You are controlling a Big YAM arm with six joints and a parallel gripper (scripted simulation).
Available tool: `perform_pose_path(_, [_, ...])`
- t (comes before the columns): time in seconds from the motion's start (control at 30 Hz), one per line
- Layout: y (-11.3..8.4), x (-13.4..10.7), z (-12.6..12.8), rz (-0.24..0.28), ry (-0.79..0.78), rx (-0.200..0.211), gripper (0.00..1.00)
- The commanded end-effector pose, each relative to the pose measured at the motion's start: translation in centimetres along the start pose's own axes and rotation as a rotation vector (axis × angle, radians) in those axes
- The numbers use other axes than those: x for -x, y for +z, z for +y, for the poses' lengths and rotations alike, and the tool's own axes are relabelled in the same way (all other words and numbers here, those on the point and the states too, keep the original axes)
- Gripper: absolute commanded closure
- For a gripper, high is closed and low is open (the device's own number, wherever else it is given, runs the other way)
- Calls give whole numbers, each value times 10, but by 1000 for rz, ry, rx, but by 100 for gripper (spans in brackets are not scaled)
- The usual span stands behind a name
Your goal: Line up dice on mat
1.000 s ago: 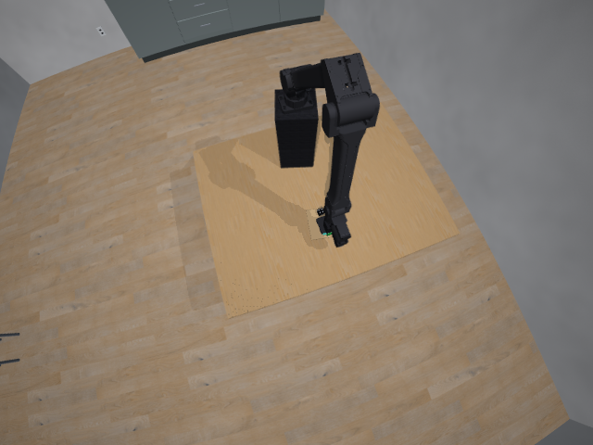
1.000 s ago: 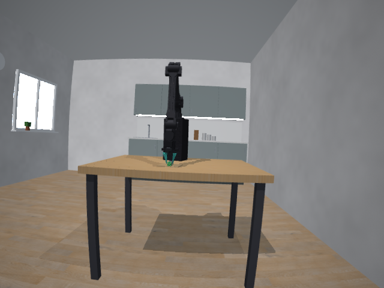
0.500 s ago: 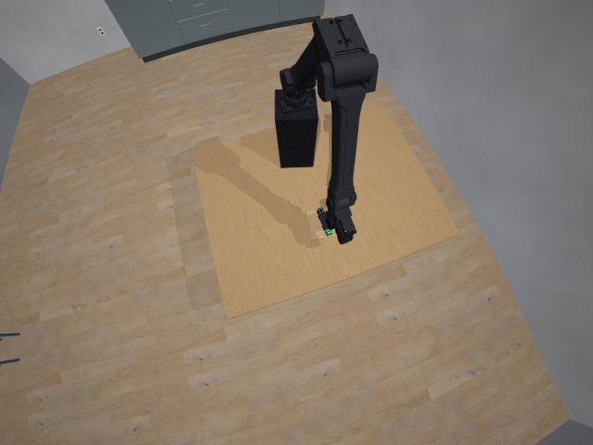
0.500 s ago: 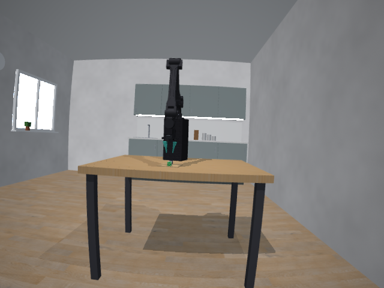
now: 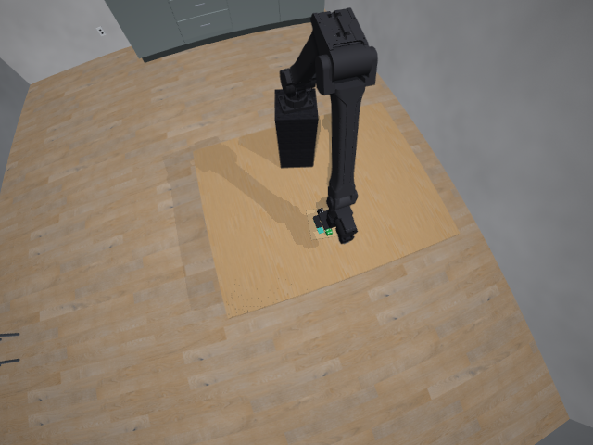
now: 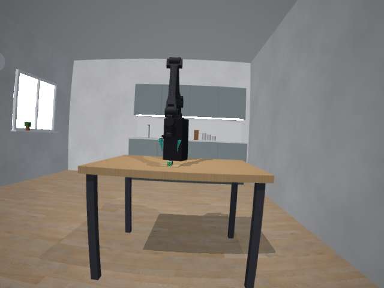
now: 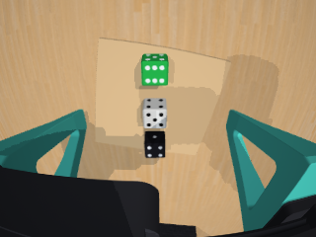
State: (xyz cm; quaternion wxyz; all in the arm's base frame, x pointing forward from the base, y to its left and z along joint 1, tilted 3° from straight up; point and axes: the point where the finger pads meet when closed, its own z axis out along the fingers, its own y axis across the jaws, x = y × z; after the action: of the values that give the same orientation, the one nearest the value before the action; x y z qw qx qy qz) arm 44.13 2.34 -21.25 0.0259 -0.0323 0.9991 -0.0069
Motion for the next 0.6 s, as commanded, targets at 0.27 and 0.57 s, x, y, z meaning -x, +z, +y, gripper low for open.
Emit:
perform_pose_path(0.27, [-12,9,-3,-23,14,1,0])
perform_pose_path(0.57, [-17,8,-3,-21,14,1,0])
